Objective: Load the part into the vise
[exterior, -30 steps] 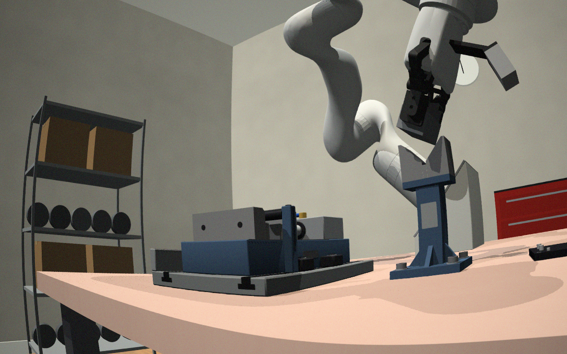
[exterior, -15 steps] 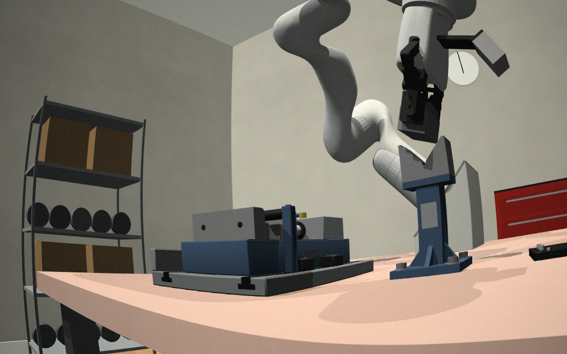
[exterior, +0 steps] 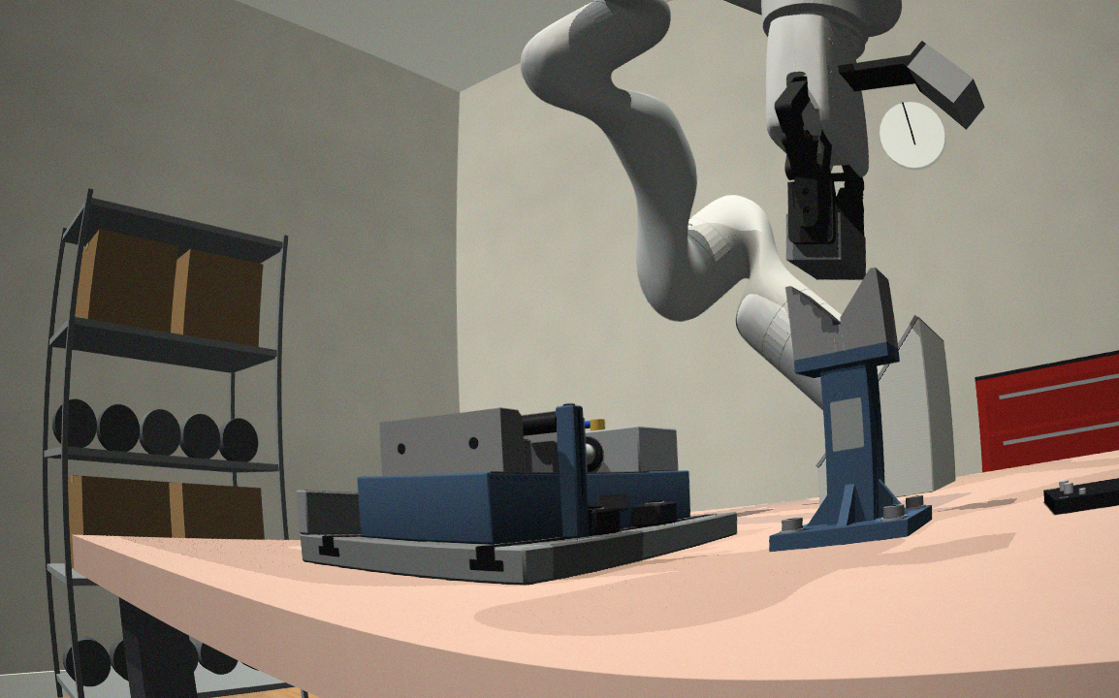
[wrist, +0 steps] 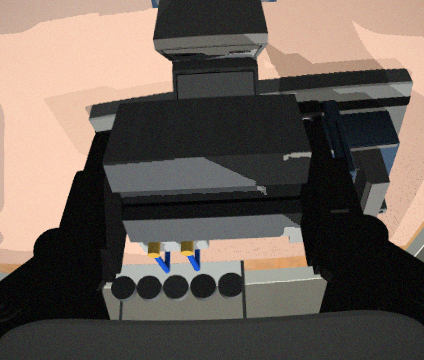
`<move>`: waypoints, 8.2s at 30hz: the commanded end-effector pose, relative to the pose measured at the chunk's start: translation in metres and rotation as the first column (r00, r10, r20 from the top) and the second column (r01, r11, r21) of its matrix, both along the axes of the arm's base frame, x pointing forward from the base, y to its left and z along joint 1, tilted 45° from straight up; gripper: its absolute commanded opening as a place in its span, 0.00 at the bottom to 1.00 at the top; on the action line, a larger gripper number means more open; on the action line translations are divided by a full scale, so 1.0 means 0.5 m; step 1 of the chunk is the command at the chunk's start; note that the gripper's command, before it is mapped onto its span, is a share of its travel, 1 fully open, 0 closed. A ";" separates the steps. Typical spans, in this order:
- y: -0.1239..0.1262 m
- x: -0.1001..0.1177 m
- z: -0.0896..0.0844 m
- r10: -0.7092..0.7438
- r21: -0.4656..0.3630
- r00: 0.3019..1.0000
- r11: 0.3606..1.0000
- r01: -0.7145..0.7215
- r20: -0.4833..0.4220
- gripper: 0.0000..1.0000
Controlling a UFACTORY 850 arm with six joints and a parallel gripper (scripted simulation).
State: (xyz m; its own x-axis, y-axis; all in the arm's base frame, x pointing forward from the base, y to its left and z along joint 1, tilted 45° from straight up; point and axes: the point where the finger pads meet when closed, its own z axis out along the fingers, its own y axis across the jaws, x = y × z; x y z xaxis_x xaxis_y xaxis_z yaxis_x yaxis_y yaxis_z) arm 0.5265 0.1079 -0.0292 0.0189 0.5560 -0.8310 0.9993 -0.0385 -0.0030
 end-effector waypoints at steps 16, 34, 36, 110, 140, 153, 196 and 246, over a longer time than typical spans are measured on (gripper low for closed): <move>0.000 0.001 0.003 0.000 0.136 1.000 0.991 -0.001 0.007 0.00; -0.001 0.001 0.004 0.000 0.187 1.000 0.982 -0.001 0.009 0.00; -0.001 0.001 0.004 0.000 0.188 1.000 0.982 -0.002 0.009 0.00; 0.065 0.004 0.070 0.000 0.190 1.000 0.982 -0.002 0.009 0.00; 0.068 0.006 0.077 0.008 0.191 1.000 0.982 -0.008 0.000 0.00; 0.061 0.013 0.085 0.039 0.194 0.999 0.980 -0.033 -0.031 0.00; -0.017 0.083 0.170 0.354 0.264 0.873 0.925 -0.274 -0.335 0.00; -0.185 0.176 0.331 0.707 0.521 0.247 0.673 -0.525 -0.663 0.00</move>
State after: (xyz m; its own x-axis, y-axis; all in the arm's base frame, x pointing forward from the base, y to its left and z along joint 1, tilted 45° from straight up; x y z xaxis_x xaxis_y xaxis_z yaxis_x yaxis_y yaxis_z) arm 0.6134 0.0165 0.1341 -0.9592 0.2167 -0.1815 0.2815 0.6748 -0.6822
